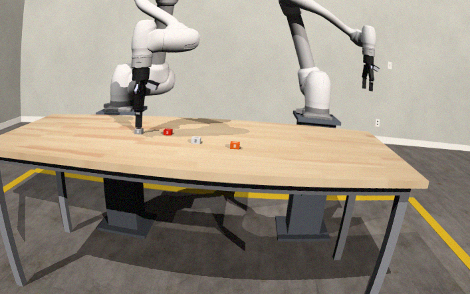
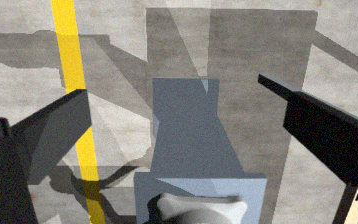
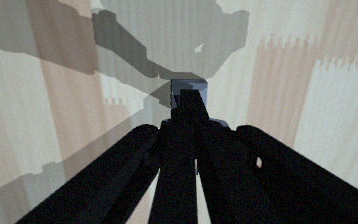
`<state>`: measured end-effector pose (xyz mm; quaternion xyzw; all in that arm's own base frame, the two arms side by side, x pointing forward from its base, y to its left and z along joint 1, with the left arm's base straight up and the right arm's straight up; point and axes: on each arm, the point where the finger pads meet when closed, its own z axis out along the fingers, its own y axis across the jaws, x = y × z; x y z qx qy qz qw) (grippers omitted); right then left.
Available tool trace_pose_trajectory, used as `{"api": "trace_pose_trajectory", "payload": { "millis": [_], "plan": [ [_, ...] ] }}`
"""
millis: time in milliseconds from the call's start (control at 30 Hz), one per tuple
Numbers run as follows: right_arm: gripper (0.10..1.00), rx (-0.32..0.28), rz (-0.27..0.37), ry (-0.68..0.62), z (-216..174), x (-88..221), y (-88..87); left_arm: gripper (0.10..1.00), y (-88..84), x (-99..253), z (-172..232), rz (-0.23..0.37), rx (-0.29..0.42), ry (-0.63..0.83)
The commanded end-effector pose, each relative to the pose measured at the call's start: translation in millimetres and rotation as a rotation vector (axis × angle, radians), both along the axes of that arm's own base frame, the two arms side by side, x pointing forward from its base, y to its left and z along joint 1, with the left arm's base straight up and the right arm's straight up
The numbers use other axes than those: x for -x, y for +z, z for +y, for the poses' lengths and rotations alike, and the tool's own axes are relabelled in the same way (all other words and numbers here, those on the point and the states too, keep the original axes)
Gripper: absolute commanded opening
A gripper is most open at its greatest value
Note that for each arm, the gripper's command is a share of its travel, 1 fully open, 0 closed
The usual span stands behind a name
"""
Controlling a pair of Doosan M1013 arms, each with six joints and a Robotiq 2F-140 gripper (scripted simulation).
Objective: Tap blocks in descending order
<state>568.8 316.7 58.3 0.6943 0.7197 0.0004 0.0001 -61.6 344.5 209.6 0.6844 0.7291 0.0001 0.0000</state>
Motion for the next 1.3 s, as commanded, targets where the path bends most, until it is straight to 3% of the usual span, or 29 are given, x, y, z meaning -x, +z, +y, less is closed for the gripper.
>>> {"api": "trace_pose_trajectory", "payload": {
  "millis": [0, 467, 1267],
  "plan": [
    [0.099, -0.001, -0.002, 0.0, 0, -1, 14.3, 1.0, 0.5, 0, 0, 0.001, -0.001, 0.0],
    [0.099, -0.001, -0.001, 0.0, 0, 0, 57.7, 1.0, 0.5, 0, 0, 0.001, -0.001, 0.0],
    [0.099, -0.001, -0.001, 0.0, 0, 0, 55.0, 1.0, 0.5, 0, 0, 0.001, -0.001, 0.0]
  ]
}}
